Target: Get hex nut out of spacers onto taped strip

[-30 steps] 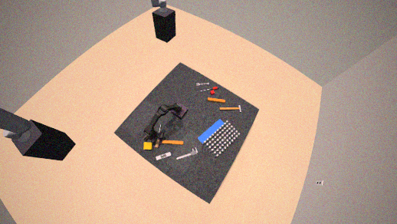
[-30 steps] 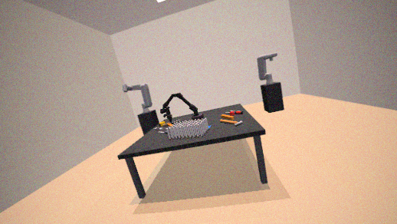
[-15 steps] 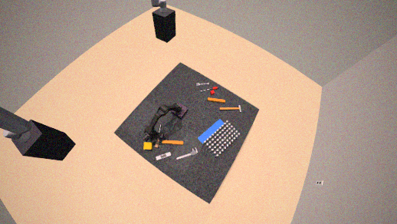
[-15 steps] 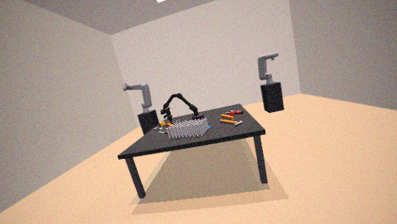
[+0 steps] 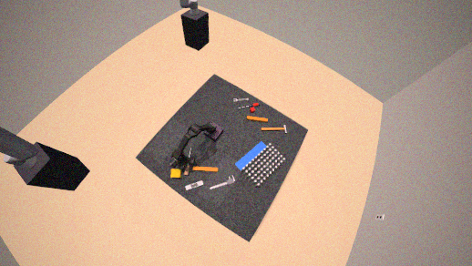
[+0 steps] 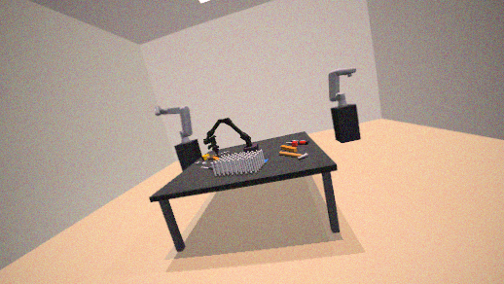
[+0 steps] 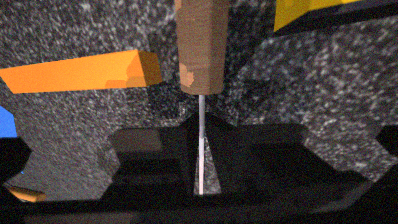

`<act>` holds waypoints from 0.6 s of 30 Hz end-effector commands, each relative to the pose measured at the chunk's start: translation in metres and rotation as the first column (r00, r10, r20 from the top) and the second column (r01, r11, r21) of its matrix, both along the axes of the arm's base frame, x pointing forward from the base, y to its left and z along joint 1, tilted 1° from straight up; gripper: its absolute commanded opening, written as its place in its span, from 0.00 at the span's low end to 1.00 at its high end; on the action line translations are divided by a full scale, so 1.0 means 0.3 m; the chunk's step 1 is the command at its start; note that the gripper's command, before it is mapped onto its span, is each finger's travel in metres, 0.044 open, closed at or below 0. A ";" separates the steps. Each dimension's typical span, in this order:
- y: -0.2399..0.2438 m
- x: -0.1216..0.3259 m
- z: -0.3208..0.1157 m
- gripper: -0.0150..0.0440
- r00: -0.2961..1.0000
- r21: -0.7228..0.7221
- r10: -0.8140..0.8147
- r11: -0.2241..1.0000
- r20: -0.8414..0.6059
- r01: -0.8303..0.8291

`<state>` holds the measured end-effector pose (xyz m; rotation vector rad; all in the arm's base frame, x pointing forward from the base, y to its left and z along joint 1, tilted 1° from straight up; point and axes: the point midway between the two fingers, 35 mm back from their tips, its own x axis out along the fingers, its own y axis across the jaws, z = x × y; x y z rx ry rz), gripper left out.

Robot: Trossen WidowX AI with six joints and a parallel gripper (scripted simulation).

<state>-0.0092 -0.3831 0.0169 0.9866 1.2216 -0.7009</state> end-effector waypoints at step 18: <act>0.025 -0.098 0.155 0.25 0.988 -0.006 0.155 0.988 -0.016 -0.155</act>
